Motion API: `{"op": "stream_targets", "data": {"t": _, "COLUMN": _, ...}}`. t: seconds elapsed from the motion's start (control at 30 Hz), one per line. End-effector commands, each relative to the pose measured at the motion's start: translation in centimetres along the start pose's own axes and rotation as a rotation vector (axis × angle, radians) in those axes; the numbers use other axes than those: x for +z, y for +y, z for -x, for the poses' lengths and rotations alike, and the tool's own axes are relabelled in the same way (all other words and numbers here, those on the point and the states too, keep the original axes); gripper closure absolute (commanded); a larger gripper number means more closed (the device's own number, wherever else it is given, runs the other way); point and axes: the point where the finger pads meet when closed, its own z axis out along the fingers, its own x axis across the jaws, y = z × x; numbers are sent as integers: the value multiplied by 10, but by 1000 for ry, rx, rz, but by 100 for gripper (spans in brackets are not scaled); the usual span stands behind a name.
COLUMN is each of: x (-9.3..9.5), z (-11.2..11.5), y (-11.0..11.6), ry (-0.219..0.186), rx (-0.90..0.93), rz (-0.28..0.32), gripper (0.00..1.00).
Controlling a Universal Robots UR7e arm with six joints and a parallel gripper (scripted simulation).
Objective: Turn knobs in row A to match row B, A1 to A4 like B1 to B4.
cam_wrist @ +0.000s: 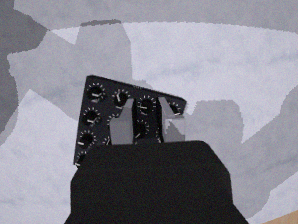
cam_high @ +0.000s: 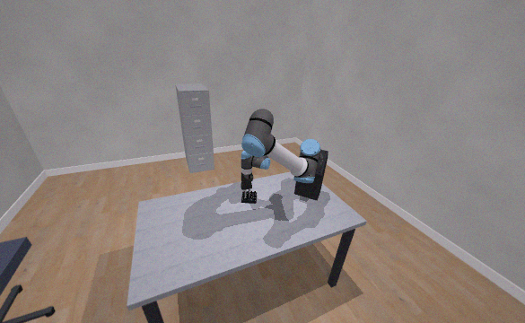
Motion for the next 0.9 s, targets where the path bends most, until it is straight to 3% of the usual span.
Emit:
{"op": "stream_targets", "data": {"t": 0.0, "x": 0, "z": -1, "y": 0, "ry": 1, "rx": -3, "rz": 2, "gripper": 54}}
{"op": "stream_targets", "data": {"t": 0.87, "x": 8, "z": -2, "y": 0, "ry": 0, "rx": -3, "rz": 1, "gripper": 54}}
